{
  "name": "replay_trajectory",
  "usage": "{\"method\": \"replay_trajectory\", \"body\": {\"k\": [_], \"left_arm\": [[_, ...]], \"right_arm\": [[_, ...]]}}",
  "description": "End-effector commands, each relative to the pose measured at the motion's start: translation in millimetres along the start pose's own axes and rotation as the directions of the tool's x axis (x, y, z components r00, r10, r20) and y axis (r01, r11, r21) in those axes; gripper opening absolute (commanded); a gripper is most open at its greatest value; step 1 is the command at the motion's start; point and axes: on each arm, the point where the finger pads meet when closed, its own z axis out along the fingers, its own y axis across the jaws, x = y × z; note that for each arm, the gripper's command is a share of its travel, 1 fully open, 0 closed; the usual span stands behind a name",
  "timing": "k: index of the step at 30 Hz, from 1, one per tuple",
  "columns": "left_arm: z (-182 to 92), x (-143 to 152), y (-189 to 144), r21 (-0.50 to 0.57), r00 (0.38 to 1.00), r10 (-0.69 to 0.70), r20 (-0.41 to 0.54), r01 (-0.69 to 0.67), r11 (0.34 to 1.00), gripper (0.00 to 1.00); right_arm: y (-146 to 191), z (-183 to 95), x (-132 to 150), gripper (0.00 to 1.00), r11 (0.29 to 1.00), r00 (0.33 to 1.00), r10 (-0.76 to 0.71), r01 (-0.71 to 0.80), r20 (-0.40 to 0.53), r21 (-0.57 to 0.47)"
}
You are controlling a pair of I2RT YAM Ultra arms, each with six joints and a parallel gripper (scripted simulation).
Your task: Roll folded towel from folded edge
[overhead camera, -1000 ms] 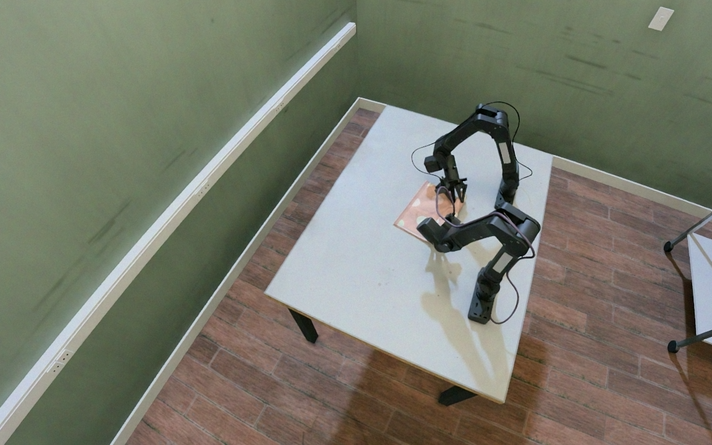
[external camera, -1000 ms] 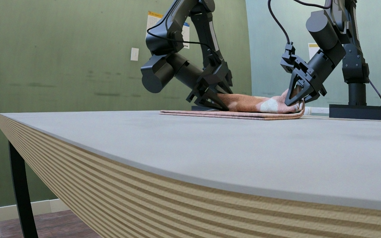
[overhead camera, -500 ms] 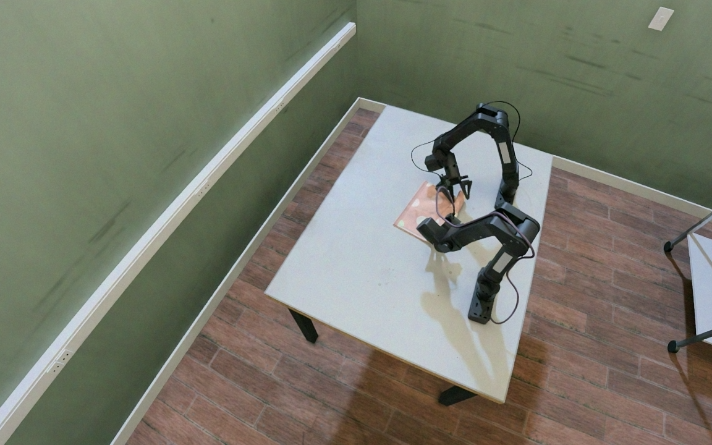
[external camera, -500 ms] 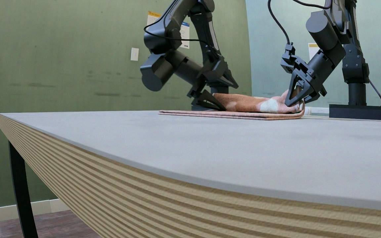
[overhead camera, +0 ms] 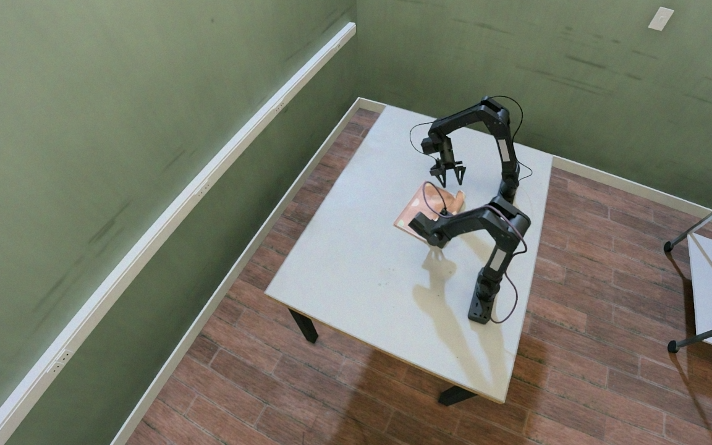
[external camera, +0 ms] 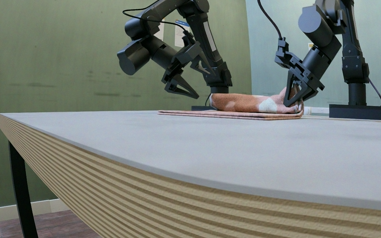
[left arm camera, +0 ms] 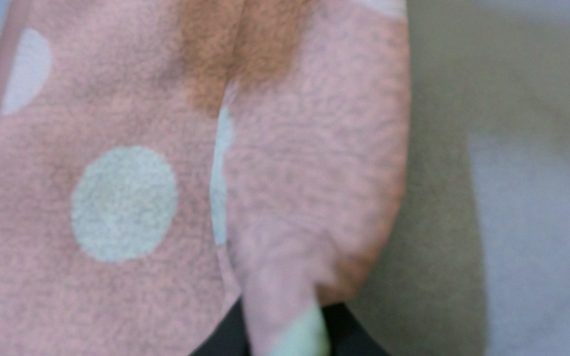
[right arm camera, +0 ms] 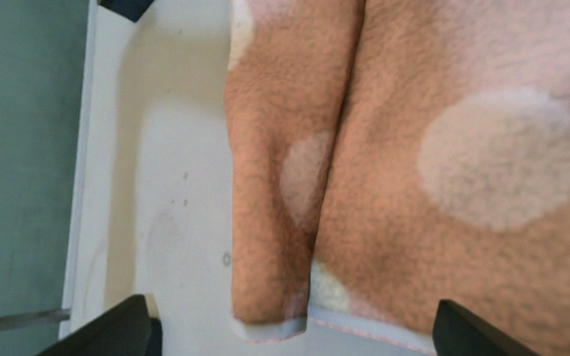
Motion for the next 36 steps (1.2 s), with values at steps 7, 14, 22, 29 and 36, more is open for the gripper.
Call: {"method": "replay_trajectory", "body": {"k": [7,14,22,29,36], "left_arm": [[-2.2,-1.9,-10.5,0.245,0.982,-0.184,-0.031,0.186,0.951,0.16],[-4.0,-3.3,-10.2,0.398,0.949,-0.302,-0.091,0.312,0.862,0.16],[-5.4,-4.4,-9.9,0.504,0.912,-0.382,-0.151,0.403,0.764,0.16],[-6.6,-5.4,-9.6,0.586,0.87,-0.444,-0.213,0.477,0.655,0.16],[-7.2,-5.8,-9.5,0.616,0.851,-0.466,-0.242,0.506,0.603,0.16]], "right_arm": [[9.8,5.2,0.6,0.88,0.996,0.998,-0.062,0.062,-0.006,0.066],[22.2,17.4,-3.7,0.91,0.922,0.976,-0.217,0.207,-0.007,0.327],[34.5,29.5,-8.0,0.93,0.762,0.931,-0.361,0.324,-0.048,0.56],[46.1,41.1,-12.0,0.96,0.545,0.871,-0.475,0.399,-0.121,0.738],[49.9,44.9,-13.3,0.97,0.462,0.849,-0.506,0.415,-0.152,0.784]]}}
